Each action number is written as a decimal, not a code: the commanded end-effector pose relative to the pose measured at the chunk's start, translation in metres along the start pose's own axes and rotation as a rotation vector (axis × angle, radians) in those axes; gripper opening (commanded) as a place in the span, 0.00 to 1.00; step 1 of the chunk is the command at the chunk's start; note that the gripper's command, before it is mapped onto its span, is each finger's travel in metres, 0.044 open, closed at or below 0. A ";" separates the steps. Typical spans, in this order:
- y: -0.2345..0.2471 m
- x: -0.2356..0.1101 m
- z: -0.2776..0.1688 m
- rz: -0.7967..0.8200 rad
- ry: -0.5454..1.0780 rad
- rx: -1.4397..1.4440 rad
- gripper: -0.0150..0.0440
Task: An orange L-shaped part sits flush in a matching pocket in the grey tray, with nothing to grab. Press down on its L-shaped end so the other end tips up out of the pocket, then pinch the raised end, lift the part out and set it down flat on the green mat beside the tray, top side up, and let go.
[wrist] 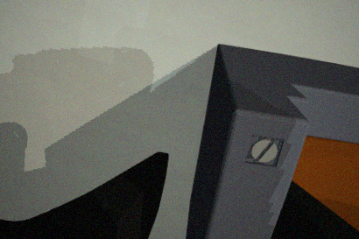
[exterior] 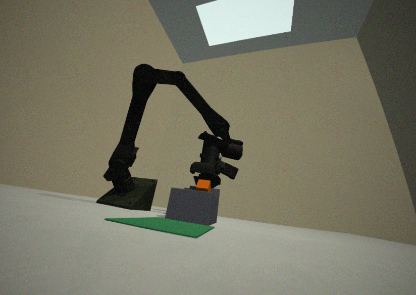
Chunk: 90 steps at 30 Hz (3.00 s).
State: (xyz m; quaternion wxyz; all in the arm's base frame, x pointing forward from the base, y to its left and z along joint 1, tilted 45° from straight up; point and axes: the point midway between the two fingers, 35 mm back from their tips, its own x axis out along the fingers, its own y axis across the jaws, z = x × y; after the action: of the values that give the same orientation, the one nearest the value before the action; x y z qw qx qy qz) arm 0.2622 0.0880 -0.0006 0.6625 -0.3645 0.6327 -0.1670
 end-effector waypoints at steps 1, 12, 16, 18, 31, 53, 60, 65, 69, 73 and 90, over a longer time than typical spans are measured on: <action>0.008 -0.007 0.000 -0.001 -0.002 -0.004 0.56; -0.001 -0.090 0.002 0.003 -0.001 -0.006 0.56; -0.003 -0.104 0.000 0.002 -0.001 -0.006 0.56; -0.003 -0.104 0.000 0.002 -0.001 -0.006 0.56; -0.002 -0.100 0.002 0.001 -0.008 -0.012 0.56; -0.038 -0.102 0.009 0.004 -0.004 0.757 0.73; -0.075 -0.103 0.012 -0.001 -0.002 1.494 0.73; -0.078 -0.103 0.012 -0.002 -0.002 1.565 0.73; -0.078 -0.103 0.012 -0.002 -0.002 1.565 0.73; -0.078 -0.102 0.012 -0.002 -0.002 1.565 0.73; -0.079 -0.064 0.012 -0.001 -0.003 1.566 0.73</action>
State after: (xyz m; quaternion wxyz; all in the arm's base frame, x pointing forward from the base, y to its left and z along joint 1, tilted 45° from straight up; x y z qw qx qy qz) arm 0.2825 0.0853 0.1004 0.7260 0.2072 0.3306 -0.5664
